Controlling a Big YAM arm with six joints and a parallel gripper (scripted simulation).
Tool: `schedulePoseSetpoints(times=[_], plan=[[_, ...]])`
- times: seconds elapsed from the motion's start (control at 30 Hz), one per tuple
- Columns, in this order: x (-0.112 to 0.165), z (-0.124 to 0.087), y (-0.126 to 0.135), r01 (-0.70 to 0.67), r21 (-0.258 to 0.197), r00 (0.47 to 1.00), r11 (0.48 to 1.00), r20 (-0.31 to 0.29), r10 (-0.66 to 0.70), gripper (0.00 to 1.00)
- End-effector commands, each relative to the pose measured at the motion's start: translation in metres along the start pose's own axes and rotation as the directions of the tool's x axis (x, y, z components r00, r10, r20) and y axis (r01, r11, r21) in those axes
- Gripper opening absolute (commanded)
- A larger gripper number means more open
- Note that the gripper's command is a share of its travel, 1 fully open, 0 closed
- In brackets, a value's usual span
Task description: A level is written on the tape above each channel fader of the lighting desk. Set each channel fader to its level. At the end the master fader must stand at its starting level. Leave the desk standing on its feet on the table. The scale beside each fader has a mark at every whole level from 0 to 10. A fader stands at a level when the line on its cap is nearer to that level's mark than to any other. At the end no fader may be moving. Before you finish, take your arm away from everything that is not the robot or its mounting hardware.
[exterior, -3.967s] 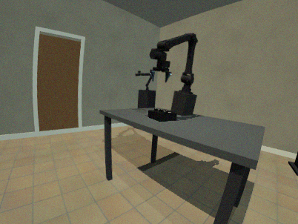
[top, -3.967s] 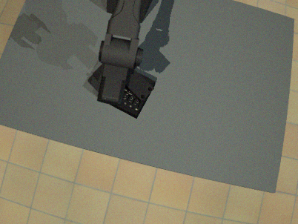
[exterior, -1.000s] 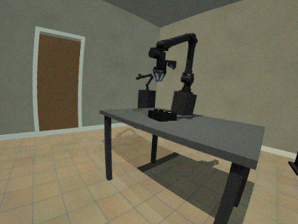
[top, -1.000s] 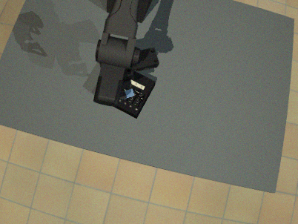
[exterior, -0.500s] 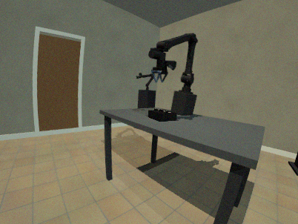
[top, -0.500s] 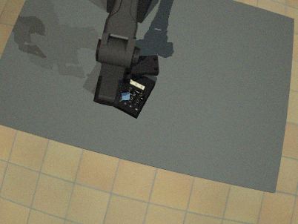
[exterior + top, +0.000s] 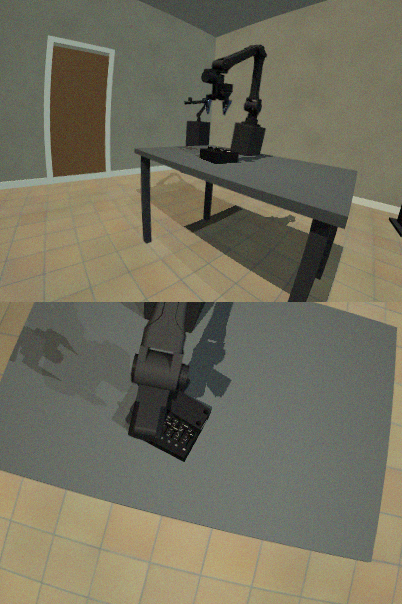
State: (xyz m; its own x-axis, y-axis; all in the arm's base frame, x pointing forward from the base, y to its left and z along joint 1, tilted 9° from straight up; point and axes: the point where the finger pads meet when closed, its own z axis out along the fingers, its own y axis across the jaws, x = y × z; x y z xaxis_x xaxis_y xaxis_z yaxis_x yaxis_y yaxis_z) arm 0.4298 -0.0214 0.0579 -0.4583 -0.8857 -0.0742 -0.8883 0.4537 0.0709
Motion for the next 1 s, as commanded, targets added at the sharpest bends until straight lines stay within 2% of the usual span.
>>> schedulePoseSetpoints(times=[0.0,0.1,0.23,0.3,0.33,0.53,0.8,0.87,0.9,0.97], plan=[[-0.005,-0.007,0.001,-0.273,0.038,0.962,0.961,0.025,0.273,1.00],[-0.005,-0.001,0.004,-0.409,0.023,0.912,0.912,0.036,0.408,1.00],[-0.005,0.007,0.008,-0.575,-0.001,0.817,0.818,0.045,0.575,1.00],[-0.005,0.007,0.008,-0.575,-0.001,0.817,0.818,0.045,0.575,1.00],[-0.004,0.009,0.009,-0.670,-0.010,0.741,0.743,0.048,0.669,1.00],[-0.004,0.021,0.016,-0.848,-0.047,0.526,0.528,0.047,0.849,1.00],[-0.003,0.034,0.025,-0.979,-0.094,0.179,0.180,0.019,0.984,1.00],[-0.003,0.034,0.025,-0.979,-0.094,0.179,0.180,0.019,0.984,1.00],[-0.002,0.036,0.025,-0.993,-0.100,0.062,0.063,0.008,0.998,1.00],[-0.002,0.038,0.027,-0.994,-0.107,-0.026,-0.026,-0.002,1.000,1.00]])
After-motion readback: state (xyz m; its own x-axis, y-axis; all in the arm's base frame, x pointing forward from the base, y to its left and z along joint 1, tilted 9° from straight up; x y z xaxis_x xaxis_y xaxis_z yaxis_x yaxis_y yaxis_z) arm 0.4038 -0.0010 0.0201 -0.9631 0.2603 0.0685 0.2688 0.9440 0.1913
